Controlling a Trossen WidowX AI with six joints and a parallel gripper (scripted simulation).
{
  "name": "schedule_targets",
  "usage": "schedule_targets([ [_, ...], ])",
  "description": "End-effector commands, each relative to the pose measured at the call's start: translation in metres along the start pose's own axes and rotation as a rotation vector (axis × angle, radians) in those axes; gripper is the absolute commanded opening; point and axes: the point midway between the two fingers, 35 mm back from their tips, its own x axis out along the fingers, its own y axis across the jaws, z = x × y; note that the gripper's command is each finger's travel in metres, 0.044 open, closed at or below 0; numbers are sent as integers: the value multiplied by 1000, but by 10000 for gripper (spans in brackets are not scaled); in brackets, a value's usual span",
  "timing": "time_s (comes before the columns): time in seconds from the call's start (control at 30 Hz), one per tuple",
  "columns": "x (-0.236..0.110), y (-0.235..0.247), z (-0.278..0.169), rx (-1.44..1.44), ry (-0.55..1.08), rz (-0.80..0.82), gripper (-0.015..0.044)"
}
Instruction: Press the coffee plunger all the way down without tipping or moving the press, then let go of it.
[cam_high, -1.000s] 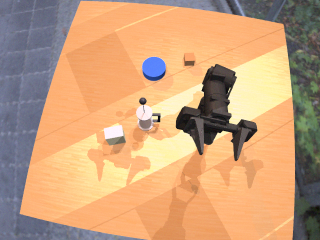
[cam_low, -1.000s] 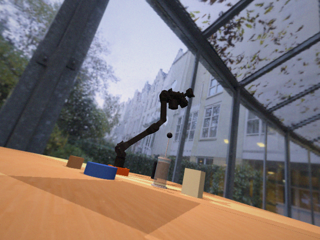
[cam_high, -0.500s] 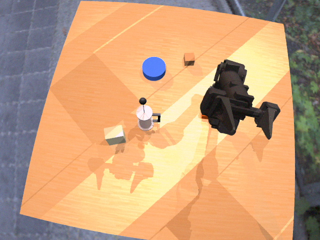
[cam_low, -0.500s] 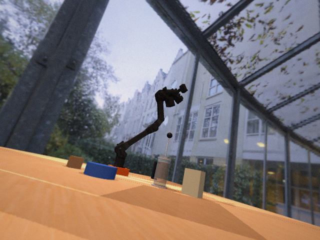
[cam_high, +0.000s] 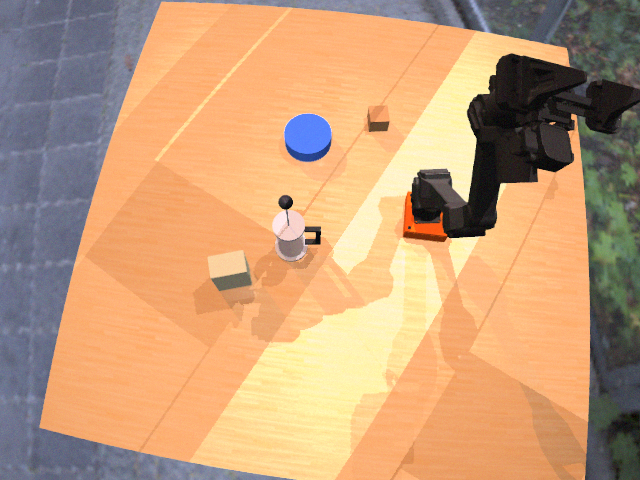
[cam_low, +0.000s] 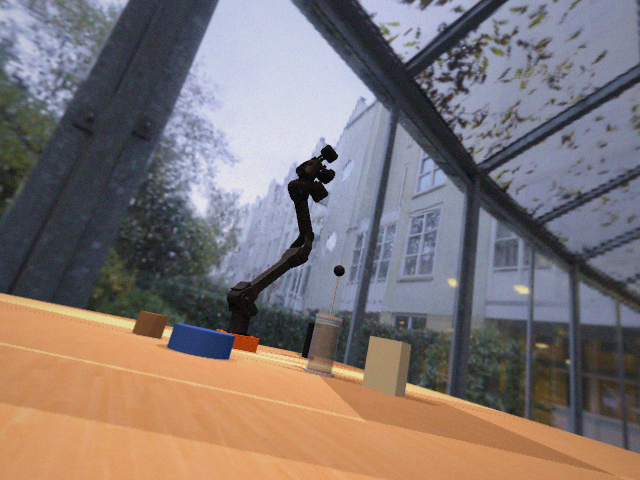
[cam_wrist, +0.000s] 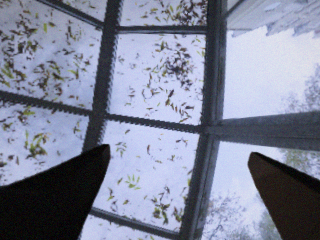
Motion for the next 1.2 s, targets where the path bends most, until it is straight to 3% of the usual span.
schedule_targets([
  [0.0,-13,-9,-61,74,211,1,440],
  [0.3,-81,13,-175,316,675,77,440],
  [0.53,-148,59,-218,494,958,191,440],
  [0.73,-183,87,-224,588,1074,278,440],
  [0.87,-231,121,-219,717,1248,383,440],
  [1.17,-336,189,-152,1007,1584,728,440],
])
